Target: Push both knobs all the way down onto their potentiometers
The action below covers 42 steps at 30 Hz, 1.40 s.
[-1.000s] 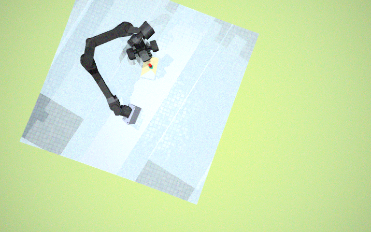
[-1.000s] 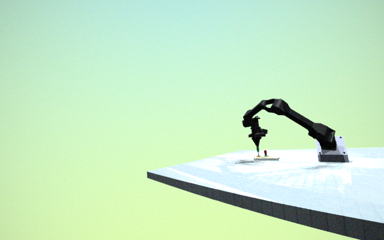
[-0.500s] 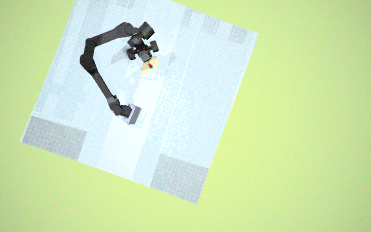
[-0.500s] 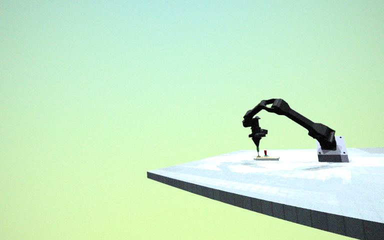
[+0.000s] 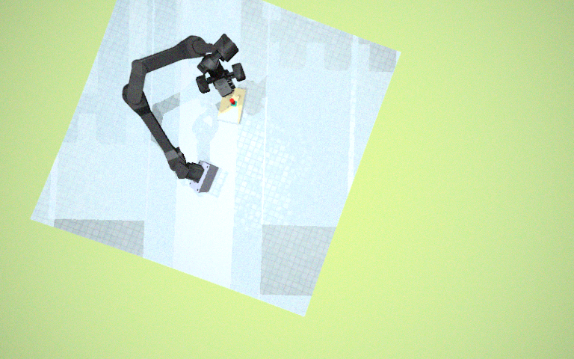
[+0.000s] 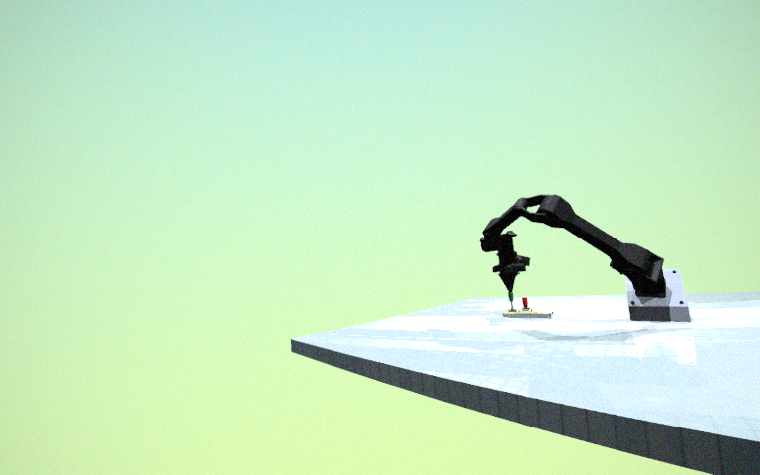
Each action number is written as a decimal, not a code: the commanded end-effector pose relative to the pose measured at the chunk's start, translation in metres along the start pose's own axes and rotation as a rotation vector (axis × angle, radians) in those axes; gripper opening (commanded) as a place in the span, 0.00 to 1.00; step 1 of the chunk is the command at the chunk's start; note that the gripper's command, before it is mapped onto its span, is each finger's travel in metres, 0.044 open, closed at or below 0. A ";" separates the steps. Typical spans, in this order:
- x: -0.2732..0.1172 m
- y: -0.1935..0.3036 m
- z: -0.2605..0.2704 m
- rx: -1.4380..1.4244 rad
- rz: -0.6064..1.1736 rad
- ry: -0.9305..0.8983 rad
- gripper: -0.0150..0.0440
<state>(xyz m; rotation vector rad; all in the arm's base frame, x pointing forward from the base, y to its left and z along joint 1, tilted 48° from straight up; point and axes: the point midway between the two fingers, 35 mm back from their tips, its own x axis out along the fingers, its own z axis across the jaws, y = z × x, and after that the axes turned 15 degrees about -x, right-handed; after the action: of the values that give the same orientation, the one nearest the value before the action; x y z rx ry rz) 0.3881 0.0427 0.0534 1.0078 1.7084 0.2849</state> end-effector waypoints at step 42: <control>0.033 0.004 -0.001 -0.014 -0.001 0.011 0.25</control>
<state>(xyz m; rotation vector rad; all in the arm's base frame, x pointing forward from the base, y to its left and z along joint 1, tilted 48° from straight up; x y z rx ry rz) 0.3866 0.0451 0.0486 1.0283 1.6854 0.2631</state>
